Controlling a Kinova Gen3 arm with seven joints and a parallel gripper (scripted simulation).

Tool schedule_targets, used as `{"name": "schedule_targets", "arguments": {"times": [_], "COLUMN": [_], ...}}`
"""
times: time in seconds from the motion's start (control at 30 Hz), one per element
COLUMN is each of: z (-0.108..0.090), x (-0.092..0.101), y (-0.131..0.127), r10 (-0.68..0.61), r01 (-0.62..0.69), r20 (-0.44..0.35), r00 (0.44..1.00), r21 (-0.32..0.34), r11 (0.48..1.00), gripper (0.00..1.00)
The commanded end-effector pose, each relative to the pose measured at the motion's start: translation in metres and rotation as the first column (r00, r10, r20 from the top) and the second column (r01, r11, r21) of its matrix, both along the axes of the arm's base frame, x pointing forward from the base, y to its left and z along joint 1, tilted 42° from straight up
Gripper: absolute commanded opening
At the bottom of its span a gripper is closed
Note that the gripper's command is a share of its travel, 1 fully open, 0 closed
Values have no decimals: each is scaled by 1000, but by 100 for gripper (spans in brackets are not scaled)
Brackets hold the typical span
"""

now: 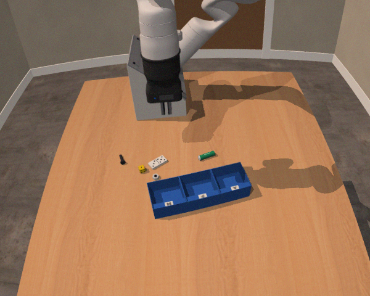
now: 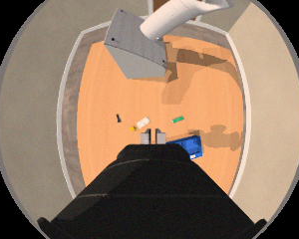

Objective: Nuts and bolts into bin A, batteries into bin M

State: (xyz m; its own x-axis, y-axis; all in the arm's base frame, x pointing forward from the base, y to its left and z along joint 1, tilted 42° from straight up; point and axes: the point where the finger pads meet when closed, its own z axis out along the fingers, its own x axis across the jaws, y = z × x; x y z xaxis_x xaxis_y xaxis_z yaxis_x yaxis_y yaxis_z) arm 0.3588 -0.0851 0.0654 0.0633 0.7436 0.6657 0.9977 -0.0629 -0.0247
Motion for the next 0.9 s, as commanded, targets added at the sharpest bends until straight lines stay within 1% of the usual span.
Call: {"name": "schedule_targets", "arguments": {"times": [0.0, 0.47, 0.57, 0.7, 0.77, 0.83, 0.87], "z": [-9, -10, -24, -40, -49, -49, -54], "x": [-3, -5, 16, 41, 53, 53, 59], "y": [-18, -17, -7, 8, 15, 15, 19], "r10": [-48, -42, -160, -292, -344, -344, -394], "r01": [48, 42, 161, 298, 352, 352, 404], "r20": [-14, -17, -120, -244, -288, -288, -343], "r00": [999, 999, 980, 925, 894, 894, 853], "r21": [11, 8, 2, -15, -27, -27, -46], "r11": [999, 999, 987, 955, 936, 936, 914], "gripper": [31, 31, 31, 31, 31, 31, 31]}}
